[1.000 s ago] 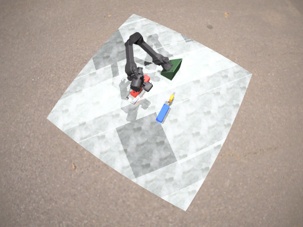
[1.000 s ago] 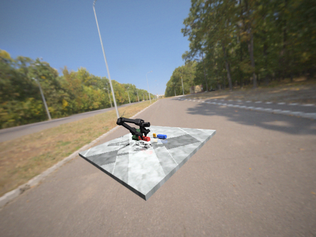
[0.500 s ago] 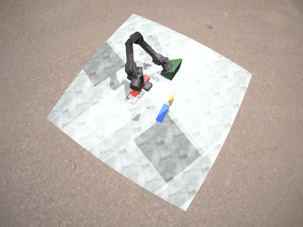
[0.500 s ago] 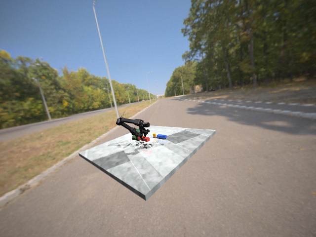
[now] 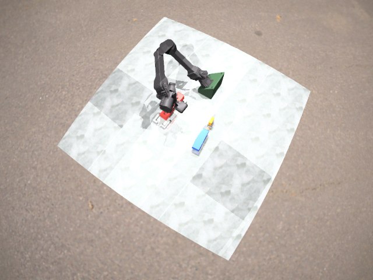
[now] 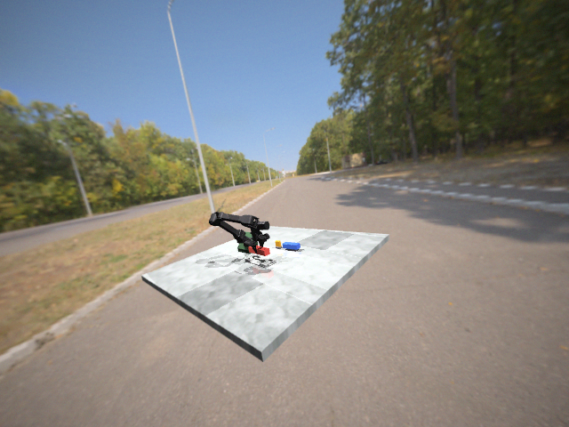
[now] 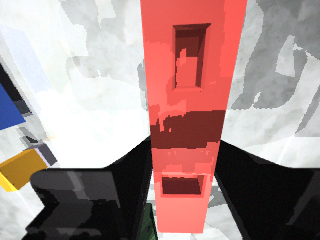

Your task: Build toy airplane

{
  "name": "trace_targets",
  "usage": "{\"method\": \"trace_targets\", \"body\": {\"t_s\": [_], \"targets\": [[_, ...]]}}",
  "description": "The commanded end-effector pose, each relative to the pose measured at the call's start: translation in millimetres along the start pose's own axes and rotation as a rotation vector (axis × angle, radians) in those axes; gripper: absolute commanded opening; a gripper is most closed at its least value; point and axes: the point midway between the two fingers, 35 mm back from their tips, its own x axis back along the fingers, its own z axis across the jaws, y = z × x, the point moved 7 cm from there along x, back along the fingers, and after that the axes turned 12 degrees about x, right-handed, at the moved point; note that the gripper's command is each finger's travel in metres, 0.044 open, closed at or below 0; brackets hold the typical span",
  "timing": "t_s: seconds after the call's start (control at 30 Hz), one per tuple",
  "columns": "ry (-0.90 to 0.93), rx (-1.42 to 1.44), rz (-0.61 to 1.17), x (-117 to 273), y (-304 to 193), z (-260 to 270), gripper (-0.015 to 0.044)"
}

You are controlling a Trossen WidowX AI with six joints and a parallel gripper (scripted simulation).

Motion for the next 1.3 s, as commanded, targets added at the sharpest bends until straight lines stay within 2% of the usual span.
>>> {"method": "trace_targets", "body": {"t_s": [0.0,0.8,0.97,1.13,1.27], "targets": [[-0.006,0.006,0.0,-6.9,-0.4,-0.1,0.0195],[-0.009,0.006,0.0,-36.2,-0.8,-1.5,0.0195],[-0.002,-0.001,0.001,-34.5,-0.2,-1.6,0.0161],[-0.002,-0.001,0.001,-34.5,-0.2,-1.6,0.003],[-0.002,-0.001,0.001,-34.5,-0.2,-1.6,0.0135]]}}
